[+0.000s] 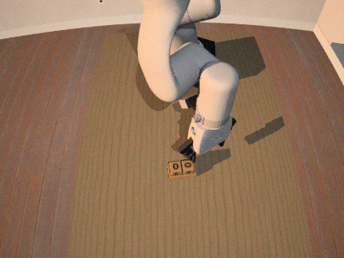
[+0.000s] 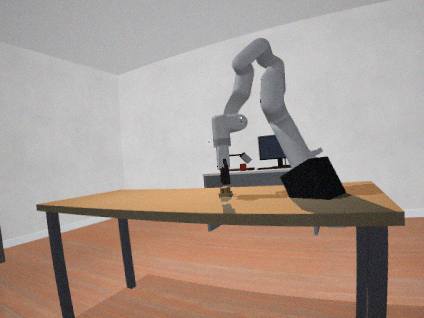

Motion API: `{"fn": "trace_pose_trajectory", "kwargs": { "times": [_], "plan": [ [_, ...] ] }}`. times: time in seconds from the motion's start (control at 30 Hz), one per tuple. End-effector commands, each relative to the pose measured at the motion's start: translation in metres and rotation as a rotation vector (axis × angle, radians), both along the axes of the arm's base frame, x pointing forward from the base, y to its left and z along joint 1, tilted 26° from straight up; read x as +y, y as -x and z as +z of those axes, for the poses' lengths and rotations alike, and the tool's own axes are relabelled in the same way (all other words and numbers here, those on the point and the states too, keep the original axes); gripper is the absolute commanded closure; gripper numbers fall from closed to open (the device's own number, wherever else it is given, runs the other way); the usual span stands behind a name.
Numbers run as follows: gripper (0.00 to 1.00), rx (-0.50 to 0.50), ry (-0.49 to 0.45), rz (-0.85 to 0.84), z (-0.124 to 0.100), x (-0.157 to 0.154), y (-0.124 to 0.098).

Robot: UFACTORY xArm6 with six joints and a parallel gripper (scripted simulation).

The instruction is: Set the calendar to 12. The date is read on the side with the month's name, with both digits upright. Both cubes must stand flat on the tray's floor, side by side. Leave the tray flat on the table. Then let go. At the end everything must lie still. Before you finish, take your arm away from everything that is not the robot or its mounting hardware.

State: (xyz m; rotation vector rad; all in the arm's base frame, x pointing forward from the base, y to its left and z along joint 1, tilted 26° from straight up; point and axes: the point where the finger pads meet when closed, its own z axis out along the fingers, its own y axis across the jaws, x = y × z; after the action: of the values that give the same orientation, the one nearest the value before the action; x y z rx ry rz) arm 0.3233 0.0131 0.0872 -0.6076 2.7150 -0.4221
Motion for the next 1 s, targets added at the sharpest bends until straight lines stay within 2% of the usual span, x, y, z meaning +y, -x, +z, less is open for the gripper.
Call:
{"fn": "trace_pose_trajectory", "kwargs": {
  "times": [0.0, 0.2, 0.3, 0.5, 0.77, 0.87, 0.97],
  "plan": [
    [0.0, -0.011, -0.012, -0.036, 0.001, 0.0, -0.002],
    [0.0, -0.058, -0.094, -0.233, 0.002, 0.002, -0.006],
    [0.0, -0.059, -0.095, -0.236, 0.007, 0.007, -0.022],
    [0.0, -0.06, -0.098, -0.242, 0.008, 0.007, -0.024],
    [0.0, -0.114, -0.192, -0.469, 0.009, 0.008, -0.028],
    [0.0, -0.115, -0.193, -0.472, 0.015, 0.013, -0.044],
    [0.0, -0.115, -0.194, -0.473, 0.016, 0.014, -0.046]
  ]
}}
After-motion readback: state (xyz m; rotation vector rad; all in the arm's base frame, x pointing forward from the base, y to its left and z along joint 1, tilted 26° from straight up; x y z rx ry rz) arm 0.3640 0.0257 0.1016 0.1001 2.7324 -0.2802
